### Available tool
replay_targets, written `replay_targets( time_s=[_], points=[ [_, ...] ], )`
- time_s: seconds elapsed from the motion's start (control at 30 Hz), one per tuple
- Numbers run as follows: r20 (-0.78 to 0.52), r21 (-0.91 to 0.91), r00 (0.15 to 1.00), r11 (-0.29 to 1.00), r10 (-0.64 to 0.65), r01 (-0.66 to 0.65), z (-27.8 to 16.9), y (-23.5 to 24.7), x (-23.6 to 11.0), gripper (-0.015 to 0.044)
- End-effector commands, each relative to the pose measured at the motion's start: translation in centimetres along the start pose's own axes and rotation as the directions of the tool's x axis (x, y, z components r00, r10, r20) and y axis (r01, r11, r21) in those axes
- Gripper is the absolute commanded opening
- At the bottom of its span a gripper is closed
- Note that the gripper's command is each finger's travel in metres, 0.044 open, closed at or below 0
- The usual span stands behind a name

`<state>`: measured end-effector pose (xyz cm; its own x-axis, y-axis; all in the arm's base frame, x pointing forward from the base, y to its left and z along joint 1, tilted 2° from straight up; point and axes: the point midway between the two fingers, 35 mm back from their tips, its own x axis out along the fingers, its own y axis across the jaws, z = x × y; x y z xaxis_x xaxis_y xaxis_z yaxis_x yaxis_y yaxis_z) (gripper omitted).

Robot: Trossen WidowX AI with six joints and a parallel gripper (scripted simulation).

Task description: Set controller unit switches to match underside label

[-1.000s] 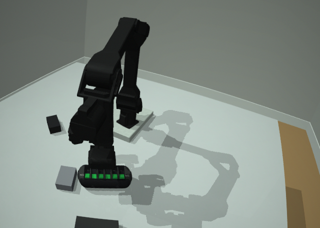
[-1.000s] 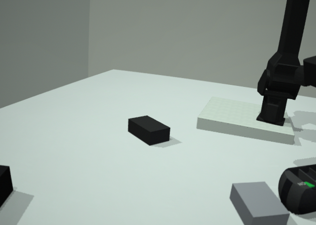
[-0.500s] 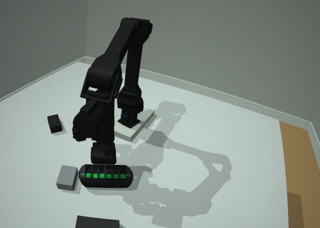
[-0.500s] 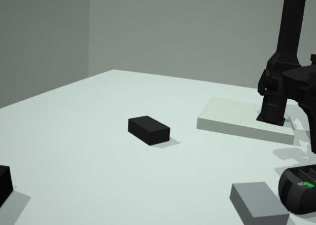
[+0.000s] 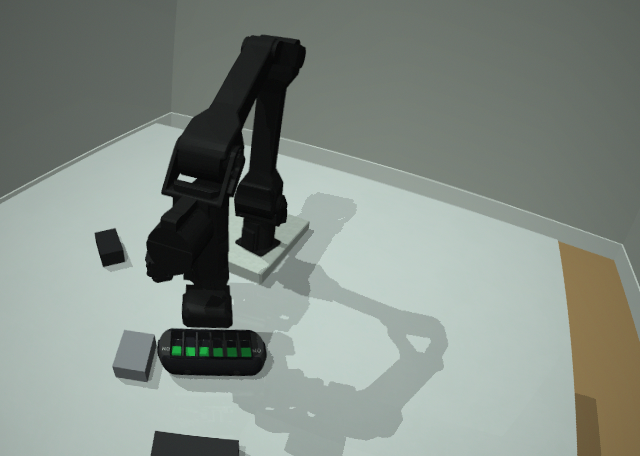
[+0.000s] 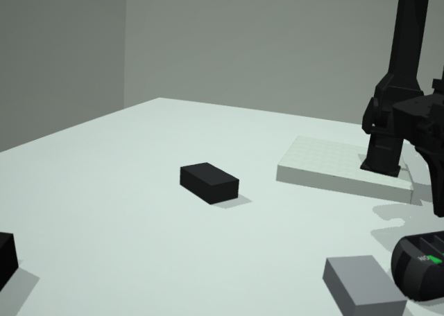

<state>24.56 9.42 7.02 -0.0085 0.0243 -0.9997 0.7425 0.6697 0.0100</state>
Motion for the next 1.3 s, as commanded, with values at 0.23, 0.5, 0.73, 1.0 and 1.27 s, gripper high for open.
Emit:
replay_targets(
  time_s=[0.23,0.5,0.73,1.0,1.27],
  points=[
    [0.0,0.0,1.0,1.0,0.0,0.0,0.0,0.0,-5.0,0.0236],
    [0.0,0.0,1.0,1.0,0.0,0.0,0.0,0.0,-5.0,0.0131],
    [0.0,0.0,1.0,1.0,0.0,0.0,0.0,0.0,-5.0,0.0],
    [0.0,0.0,1.0,1.0,0.0,0.0,0.0,0.0,-5.0,0.0],
    [0.0,0.004,1.0,1.0,0.002,-0.002,0.0,0.0,-5.0,0.021]
  ],
)
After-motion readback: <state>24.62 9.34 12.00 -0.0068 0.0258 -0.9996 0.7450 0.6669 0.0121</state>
